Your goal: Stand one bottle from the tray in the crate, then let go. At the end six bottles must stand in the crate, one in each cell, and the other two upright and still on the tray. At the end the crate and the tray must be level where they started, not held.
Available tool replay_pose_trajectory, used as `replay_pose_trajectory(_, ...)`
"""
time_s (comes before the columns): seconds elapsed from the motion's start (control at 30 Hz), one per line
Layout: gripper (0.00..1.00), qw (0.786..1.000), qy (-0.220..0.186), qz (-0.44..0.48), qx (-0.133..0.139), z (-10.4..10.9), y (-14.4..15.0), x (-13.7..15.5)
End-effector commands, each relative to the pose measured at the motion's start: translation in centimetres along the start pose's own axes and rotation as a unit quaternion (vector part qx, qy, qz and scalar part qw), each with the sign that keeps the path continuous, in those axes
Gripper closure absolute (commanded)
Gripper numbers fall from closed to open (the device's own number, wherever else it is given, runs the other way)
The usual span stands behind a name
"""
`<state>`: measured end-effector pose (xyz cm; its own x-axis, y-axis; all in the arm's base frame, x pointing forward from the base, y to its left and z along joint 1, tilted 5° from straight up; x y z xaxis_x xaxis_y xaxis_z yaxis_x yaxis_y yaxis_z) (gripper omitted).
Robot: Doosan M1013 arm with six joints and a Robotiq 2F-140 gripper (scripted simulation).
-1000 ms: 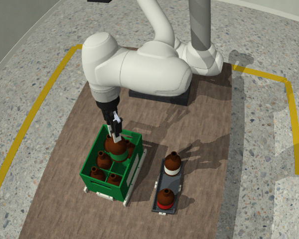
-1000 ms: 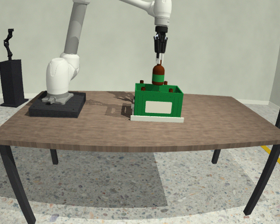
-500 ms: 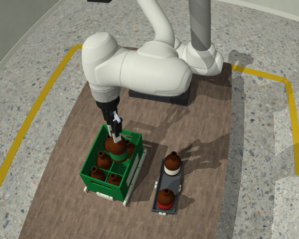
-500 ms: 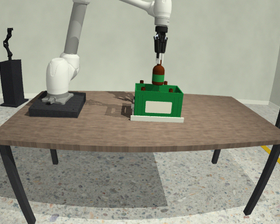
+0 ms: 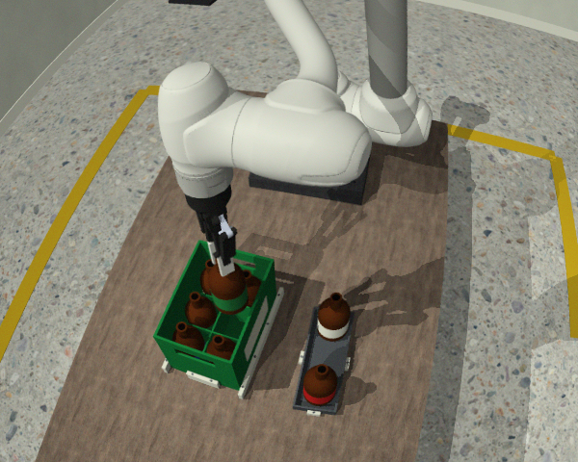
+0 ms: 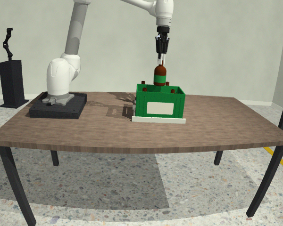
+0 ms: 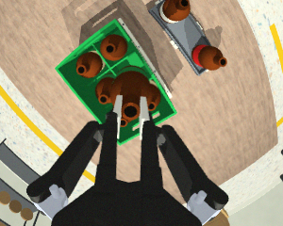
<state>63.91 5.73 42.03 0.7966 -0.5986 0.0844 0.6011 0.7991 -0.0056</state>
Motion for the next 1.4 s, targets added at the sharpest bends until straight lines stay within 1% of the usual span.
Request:
replay_pose_trajectory(0.0,1.00,1.000,0.000,0.000,0.000,0.0,0.0,0.0)
replay_pose_trajectory(0.47,1.00,1.000,0.000,0.000,0.000,-0.5,0.0,0.0)
replay_pose_trajectory(1.37,1.00,1.000,0.000,0.000,0.000,-3.2,0.0,0.0)
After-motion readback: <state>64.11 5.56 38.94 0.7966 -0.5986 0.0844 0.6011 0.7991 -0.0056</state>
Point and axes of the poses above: the point where the finger pads meet when closed, its own z axis back along the fingers, its own y axis across the jaws, x = y × z, the point moved 9 cm from there along z, back along the fingers, and after that the axes turned 4 degrees about -z, right-handed, at the moved point
